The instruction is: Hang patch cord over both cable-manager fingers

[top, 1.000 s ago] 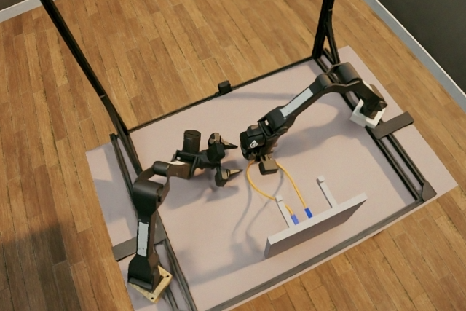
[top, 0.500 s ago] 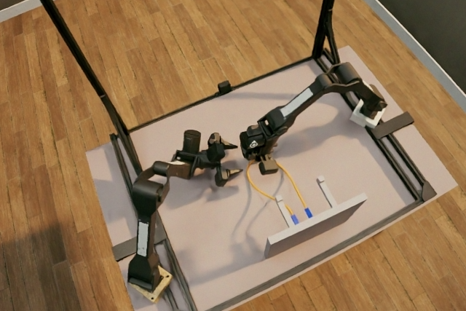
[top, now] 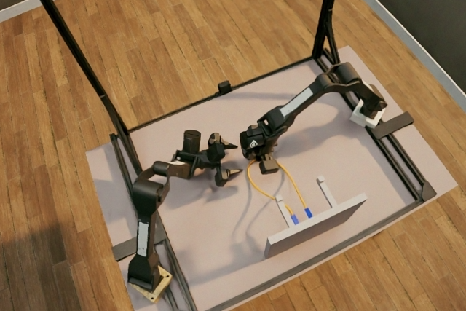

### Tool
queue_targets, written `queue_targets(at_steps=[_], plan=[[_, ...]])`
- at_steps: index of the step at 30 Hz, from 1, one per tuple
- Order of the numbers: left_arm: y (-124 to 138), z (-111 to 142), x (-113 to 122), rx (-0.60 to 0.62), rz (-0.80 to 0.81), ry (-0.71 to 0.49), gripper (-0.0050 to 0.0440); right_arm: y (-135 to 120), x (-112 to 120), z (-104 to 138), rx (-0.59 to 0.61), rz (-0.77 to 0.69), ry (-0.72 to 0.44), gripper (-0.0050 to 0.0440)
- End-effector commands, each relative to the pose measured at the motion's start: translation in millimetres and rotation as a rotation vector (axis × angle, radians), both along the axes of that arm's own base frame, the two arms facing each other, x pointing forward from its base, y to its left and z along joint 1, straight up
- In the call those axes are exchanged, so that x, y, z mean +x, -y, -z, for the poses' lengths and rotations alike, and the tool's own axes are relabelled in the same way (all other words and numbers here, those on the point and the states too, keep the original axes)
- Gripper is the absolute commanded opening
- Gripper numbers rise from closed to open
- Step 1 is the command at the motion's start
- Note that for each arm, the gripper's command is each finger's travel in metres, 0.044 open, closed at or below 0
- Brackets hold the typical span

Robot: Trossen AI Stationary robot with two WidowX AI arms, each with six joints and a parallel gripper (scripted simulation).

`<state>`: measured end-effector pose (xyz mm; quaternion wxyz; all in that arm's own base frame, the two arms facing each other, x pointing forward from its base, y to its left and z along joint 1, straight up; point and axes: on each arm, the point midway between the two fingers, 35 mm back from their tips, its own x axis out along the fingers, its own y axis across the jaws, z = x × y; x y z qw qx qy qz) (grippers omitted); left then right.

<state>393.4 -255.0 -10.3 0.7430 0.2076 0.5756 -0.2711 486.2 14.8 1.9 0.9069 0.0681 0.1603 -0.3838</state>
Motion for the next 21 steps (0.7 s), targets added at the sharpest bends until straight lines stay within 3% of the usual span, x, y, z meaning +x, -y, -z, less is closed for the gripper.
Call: queue_targets(at_steps=[1, 21], plan=[[4, -25, 9, -0.024, 0.002, 0.044, 0.002, -1, 4, -11, 0.007, 0.001, 0.027, 0.044], [5, -54, 9, -0.024, 0.002, 0.044, 0.002, -1, 4, -11, 0.007, 0.001, 0.027, 0.044]])
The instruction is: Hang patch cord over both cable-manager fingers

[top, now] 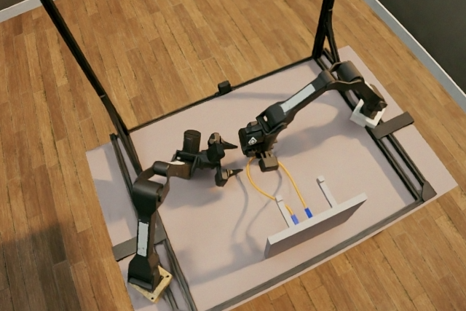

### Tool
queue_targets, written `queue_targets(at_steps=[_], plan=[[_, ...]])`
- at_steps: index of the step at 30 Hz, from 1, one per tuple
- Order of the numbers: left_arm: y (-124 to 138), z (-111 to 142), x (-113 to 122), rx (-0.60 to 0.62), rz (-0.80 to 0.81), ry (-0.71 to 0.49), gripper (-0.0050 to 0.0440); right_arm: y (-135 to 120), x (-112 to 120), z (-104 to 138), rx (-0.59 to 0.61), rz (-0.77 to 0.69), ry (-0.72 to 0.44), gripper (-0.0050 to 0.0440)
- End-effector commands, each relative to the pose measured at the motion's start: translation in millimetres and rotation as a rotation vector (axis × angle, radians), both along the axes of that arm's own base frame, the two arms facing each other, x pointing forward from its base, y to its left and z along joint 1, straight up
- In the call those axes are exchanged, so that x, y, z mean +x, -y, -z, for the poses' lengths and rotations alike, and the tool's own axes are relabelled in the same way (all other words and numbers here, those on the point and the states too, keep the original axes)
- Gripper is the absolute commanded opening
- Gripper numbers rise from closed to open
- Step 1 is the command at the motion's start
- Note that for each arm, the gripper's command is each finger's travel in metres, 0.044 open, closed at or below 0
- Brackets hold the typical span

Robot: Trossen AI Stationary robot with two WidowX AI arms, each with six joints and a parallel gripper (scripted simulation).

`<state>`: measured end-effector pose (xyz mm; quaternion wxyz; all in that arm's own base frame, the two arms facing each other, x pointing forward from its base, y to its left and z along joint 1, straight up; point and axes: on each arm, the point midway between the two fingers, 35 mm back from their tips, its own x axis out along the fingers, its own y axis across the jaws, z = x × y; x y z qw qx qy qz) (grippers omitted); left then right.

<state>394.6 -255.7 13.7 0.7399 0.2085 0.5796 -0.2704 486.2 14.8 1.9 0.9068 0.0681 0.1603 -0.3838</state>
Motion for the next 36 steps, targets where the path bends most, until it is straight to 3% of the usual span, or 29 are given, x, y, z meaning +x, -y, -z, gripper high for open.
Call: queue_targets(at_steps=[1, 36], plan=[[4, -32, 8, -0.03, 0.002, 0.053, 0.002, -1, 4, -11, 0.007, 0.001, 0.027, 0.044], [2, -80, 4, -0.03, 0.002, 0.053, 0.002, -1, 4, -11, 0.007, 0.001, 0.027, 0.044]])
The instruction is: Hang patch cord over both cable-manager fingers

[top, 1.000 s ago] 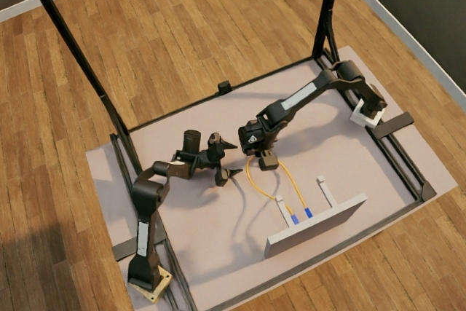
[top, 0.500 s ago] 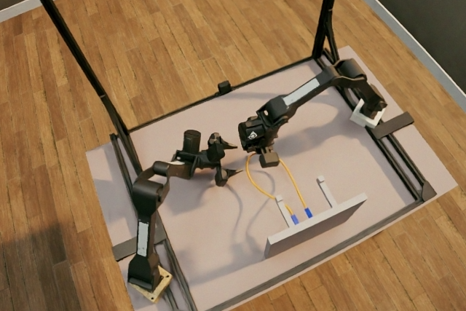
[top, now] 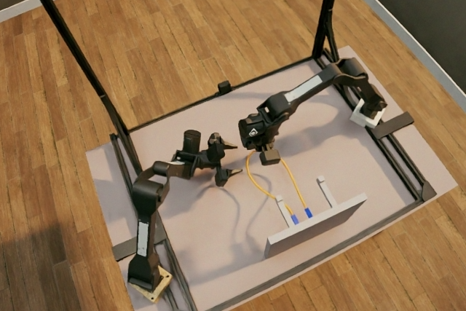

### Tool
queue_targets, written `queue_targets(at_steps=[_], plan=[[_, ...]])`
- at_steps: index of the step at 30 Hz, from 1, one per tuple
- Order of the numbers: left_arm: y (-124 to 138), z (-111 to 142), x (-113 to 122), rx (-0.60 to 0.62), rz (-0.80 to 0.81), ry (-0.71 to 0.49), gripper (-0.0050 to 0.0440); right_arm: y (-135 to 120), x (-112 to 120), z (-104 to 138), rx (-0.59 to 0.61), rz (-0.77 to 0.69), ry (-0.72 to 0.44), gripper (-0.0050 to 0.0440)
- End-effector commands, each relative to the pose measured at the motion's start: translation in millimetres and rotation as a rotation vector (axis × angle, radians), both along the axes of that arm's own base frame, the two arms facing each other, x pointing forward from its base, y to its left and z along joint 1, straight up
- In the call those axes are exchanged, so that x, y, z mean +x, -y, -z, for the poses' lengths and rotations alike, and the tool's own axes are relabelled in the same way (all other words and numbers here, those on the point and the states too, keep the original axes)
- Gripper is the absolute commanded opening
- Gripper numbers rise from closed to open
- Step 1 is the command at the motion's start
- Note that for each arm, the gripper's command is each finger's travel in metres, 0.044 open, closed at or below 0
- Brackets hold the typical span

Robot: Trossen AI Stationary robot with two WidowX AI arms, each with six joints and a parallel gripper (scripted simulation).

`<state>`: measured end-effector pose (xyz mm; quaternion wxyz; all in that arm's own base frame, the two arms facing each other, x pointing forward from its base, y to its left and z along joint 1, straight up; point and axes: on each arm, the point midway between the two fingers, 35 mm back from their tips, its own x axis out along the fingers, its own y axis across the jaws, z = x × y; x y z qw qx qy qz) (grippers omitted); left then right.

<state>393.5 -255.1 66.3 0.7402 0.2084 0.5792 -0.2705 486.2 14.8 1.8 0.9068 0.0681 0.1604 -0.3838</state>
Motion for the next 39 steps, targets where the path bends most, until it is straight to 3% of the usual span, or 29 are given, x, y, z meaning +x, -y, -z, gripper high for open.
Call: queue_targets(at_steps=[1, 39], plan=[[2, -29, 5, -0.029, 0.002, 0.052, 0.002, -1, 4, -11, 0.007, 0.001, 0.027, 0.044], [2, -42, 5, -0.036, 0.003, 0.064, 0.002, 0, 3, -14, -0.001, 0.002, 0.026, 0.044]])
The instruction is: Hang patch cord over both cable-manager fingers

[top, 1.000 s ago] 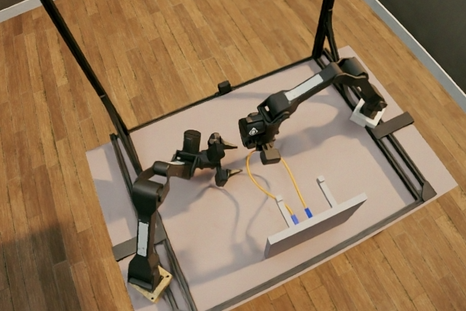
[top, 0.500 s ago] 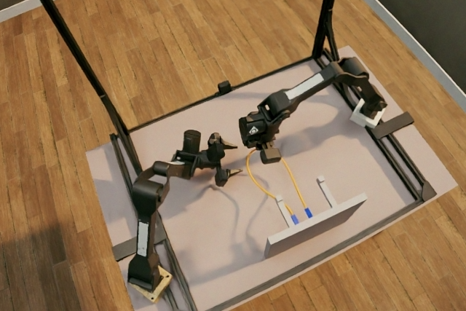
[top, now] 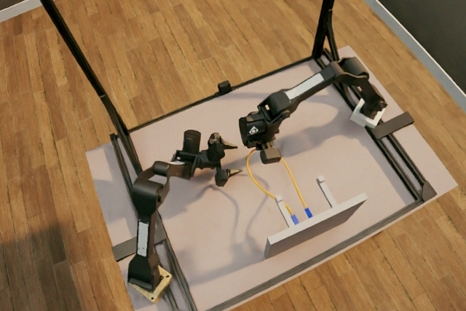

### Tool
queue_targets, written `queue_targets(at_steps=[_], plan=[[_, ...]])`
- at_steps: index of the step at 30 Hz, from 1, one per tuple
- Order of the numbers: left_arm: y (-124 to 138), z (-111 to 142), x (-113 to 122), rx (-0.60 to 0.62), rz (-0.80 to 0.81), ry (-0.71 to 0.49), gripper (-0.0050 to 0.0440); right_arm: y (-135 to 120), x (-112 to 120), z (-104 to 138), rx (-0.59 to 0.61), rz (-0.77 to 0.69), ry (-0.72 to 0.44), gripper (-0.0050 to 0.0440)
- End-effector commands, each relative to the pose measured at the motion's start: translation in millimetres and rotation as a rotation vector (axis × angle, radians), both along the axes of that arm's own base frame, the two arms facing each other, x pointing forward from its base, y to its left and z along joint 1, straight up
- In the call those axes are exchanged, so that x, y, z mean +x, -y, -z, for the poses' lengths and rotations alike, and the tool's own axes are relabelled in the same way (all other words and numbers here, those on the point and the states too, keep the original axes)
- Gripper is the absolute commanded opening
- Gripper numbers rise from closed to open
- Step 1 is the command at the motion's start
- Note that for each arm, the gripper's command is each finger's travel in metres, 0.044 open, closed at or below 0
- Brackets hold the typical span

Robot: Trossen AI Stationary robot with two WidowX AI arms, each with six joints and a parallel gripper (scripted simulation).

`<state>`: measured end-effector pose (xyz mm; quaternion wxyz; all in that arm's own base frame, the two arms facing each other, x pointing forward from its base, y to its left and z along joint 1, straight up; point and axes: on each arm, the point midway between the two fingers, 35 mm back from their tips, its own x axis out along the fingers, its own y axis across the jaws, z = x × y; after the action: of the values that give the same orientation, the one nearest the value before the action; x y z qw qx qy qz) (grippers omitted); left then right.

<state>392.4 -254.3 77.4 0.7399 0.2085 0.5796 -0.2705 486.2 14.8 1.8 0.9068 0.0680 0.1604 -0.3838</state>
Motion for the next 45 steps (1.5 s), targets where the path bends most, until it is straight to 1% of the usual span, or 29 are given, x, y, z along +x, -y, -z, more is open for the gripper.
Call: queue_targets(at_steps=[1, 3, 13, 15, 17, 23, 24, 25, 26, 27, 30, 32, 40, 45], plan=[[3, -31, 6, -0.037, 0.003, 0.065, 0.002, -2, 0, -17, -0.022, -0.003, 0.009, 0.044], [3, -31, 6, -0.037, 0.003, 0.065, 0.002, -7, -10, -24, -0.138, -0.016, -0.081, 0.044], [2, -28, 4, -0.033, 0.003, 0.058, 0.002, -19, -41, -48, -0.48, -0.043, -0.36, 0.044], [2, -28, 4, -0.033, 0.003, 0.058, 0.002, -19, -41, -48, -0.48, -0.043, -0.36, 0.044], [2, -19, 4, -0.023, 0.001, 0.041, 0.002, -22, -46, -52, -0.536, -0.046, -0.408, 0.044], [2, -19, 4, -0.023, 0.001, 0.041, 0.002, -20, -46, -53, -0.535, -0.041, -0.407, 0.044], [2, -19, 4, -0.023, 0.001, 0.041, 0.002, -18, -46, -46, -0.538, -0.045, -0.422, 0.044], [2, -19, 4, -0.023, 0.001, 0.041, 0.002, -18, -42, -48, -0.533, -0.045, -0.414, 0.044], [2, -19, 4, -0.023, 0.001, 0.041, 0.002, -17, -41, -43, -0.535, -0.049, -0.424, 0.044], [2, -19, 4, -0.023, 0.001, 0.041, 0.002, -16, -38, -43, -0.533, -0.048, -0.421, 0.044], [2, -19, 4, -0.023, 0.001, 0.041, 0.002, -7, -30, -40, -0.529, -0.048, -0.423, 0.044], [2, -19, 4, -0.023, 0.001, 0.041, 0.002, -7, -30, -40, -0.529, -0.048, -0.423, 0.044], [2, -19, 4, -0.023, 0.001, 0.041, 0.002, 30, -4, -35, -0.531, -0.05, -0.418, 0.044], [2, -19, 4, -0.023, 0.001, 0.041, 0.002, 47, 6, -34, -0.542, -0.05, -0.412, 0.044]])
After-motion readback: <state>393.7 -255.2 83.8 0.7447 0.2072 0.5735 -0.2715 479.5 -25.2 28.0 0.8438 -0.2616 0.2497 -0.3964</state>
